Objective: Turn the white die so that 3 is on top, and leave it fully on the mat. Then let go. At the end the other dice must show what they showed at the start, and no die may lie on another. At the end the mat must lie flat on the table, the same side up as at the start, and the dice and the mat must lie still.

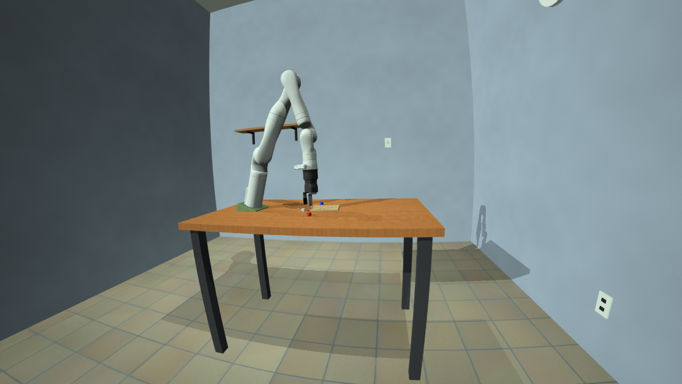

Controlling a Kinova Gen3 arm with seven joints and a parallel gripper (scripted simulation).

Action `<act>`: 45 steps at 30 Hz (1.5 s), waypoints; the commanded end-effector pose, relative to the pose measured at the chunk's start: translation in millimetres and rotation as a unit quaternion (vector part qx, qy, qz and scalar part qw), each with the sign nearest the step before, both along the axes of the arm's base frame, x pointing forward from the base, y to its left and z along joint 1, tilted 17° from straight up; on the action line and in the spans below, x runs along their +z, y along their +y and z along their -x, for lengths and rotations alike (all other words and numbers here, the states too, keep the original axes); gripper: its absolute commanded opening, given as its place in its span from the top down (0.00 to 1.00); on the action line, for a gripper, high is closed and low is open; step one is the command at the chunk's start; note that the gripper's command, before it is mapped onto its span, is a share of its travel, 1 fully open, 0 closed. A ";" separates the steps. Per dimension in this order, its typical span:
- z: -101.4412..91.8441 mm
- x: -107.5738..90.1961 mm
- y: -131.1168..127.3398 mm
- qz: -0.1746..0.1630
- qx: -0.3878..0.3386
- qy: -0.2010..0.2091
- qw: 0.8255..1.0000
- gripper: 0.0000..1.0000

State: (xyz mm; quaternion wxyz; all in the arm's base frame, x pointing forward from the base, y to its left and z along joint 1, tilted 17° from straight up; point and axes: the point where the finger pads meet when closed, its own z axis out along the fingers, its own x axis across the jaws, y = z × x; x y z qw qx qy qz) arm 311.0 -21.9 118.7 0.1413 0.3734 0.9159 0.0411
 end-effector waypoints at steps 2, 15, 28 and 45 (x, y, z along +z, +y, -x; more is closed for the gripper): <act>-0.2 0.3 0.1 0.000 0.000 0.000 1.000 0.00; -0.9 0.4 3.0 0.000 0.000 0.000 1.000 0.00; -5.0 1.0 21.4 0.000 0.000 0.000 1.000 0.00; -18.9 3.3 83.3 0.000 0.000 0.000 1.000 0.00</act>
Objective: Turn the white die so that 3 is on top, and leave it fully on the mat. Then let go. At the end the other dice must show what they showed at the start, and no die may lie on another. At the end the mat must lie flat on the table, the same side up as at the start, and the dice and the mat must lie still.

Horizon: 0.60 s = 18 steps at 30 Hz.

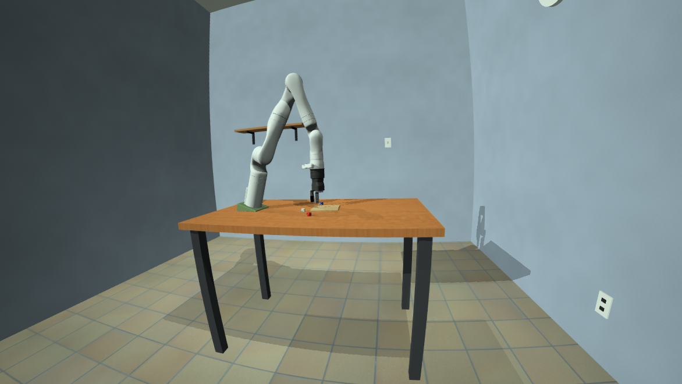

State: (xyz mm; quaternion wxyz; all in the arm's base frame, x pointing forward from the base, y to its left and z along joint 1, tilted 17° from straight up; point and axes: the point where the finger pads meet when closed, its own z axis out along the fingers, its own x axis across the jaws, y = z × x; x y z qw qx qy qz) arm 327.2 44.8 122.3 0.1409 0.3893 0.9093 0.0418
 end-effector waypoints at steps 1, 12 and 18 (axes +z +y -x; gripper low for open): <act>-3.9 -0.1 22.4 0.003 0.017 0.000 1.000 0.00; -16.9 2.0 80.3 0.003 0.017 0.000 1.000 0.00; -23.5 3.1 109.7 0.003 0.017 0.000 1.000 0.00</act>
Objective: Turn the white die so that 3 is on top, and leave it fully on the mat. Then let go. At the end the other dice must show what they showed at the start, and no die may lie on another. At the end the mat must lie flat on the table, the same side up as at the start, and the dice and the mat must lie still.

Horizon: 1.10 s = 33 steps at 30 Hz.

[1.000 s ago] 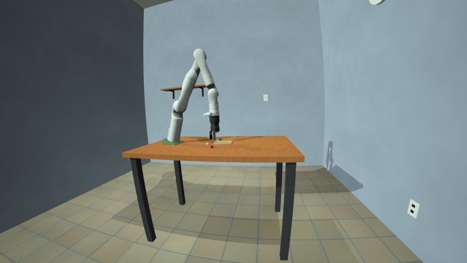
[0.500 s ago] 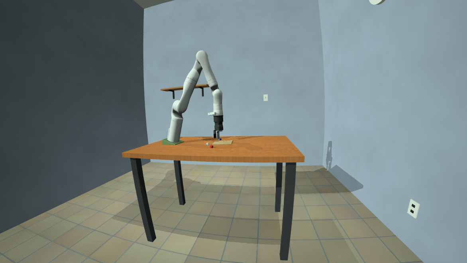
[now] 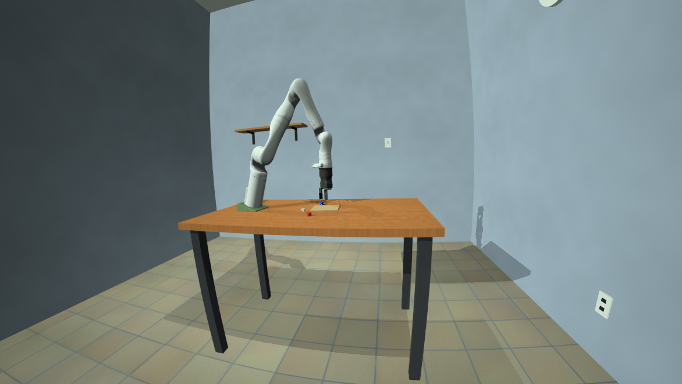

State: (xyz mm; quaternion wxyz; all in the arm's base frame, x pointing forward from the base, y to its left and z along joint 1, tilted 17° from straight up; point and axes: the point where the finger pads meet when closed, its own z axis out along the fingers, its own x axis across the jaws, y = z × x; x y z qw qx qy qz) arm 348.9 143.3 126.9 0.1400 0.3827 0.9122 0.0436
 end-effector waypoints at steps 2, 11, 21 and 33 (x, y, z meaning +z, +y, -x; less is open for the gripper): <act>-3.1 -1.3 17.1 0.004 0.009 -0.001 1.000 0.00; -5.1 -1.0 25.8 0.004 0.009 -0.001 1.000 0.00; -5.1 -1.0 26.1 0.004 0.009 -0.001 1.000 0.00; -5.1 -1.0 26.1 0.004 0.009 -0.001 1.000 0.00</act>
